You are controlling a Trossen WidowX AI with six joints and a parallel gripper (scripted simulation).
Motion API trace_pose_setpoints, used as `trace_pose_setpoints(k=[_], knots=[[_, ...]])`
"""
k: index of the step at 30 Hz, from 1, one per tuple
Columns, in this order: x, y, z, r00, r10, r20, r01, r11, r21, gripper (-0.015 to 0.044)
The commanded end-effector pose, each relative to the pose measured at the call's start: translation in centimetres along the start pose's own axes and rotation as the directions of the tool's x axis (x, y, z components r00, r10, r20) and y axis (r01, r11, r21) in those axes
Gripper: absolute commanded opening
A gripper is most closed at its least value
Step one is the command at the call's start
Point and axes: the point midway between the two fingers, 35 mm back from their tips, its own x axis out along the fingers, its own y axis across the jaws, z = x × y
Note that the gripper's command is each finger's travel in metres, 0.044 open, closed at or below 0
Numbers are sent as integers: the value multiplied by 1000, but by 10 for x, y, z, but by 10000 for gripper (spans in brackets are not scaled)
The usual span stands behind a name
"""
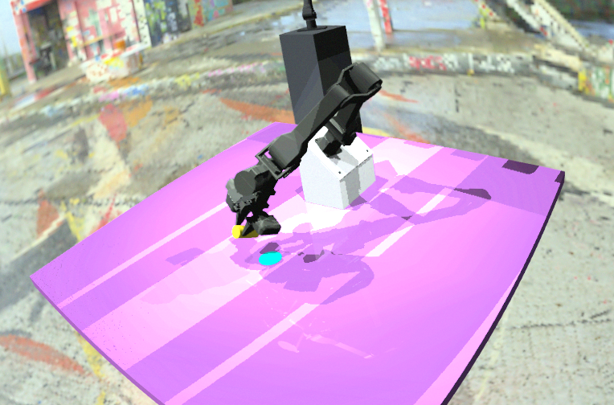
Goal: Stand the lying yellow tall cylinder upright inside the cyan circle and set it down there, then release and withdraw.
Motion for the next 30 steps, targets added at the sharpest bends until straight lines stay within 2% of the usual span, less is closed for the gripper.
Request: trace_pose_setpoints(k=[1,30], knots=[[1,-1,2,999,-14,34,13,1000,6,105],[3,3,2,974,-51,222,45,998,31,105]])
